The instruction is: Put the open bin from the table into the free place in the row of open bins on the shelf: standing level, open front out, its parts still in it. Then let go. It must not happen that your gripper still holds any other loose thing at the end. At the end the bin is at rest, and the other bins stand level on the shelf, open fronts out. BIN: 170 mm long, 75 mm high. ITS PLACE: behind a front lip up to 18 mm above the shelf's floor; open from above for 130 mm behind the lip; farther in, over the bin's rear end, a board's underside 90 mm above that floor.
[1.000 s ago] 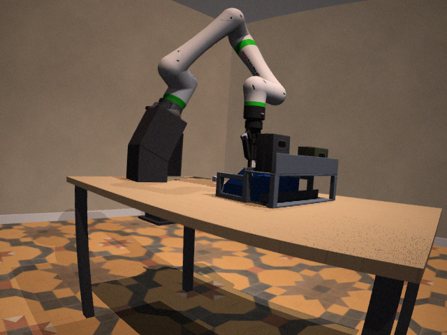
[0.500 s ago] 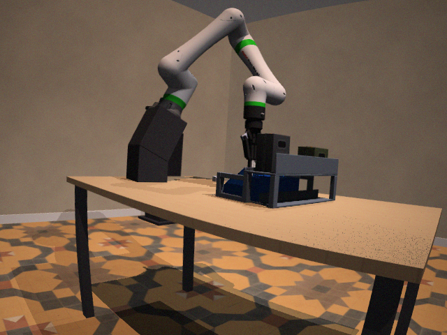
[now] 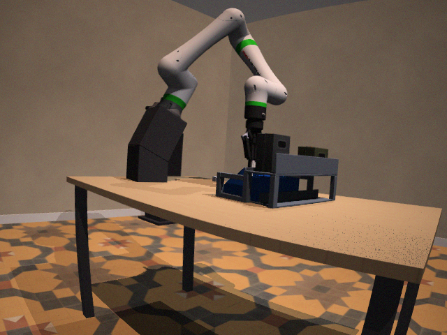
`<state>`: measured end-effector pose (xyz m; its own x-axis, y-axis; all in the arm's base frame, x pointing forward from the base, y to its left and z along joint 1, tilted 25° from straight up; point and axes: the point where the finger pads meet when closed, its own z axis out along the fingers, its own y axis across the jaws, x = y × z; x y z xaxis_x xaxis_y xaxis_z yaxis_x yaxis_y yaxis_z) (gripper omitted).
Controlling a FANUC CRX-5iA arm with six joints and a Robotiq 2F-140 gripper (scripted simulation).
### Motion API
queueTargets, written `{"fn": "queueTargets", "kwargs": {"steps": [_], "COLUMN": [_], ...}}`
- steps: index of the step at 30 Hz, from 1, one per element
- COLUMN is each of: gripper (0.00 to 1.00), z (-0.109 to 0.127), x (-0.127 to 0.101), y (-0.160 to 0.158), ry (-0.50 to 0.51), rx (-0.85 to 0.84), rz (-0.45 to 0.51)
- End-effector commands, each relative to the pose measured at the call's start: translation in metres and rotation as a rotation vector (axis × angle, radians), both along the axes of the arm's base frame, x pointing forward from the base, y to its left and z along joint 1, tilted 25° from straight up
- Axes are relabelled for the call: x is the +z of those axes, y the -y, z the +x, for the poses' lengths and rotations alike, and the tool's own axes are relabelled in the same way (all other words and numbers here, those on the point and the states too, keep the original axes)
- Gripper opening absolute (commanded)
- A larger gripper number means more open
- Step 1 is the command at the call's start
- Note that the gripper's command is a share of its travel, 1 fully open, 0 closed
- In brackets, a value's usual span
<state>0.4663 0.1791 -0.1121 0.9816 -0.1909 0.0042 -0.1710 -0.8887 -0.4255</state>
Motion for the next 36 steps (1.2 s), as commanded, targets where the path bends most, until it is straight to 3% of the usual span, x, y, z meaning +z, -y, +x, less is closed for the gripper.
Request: {"fn": "queueTargets", "kwargs": {"steps": [1,36], "gripper": [0.00,0.00], "z": [0.0012,0.0036], "x": [0.0005,0.0016], "y": [0.0005,0.0015], "ry": [-0.022,-0.075], "rx": [0.011,0.036], "rz": [0.005,0.016]}}
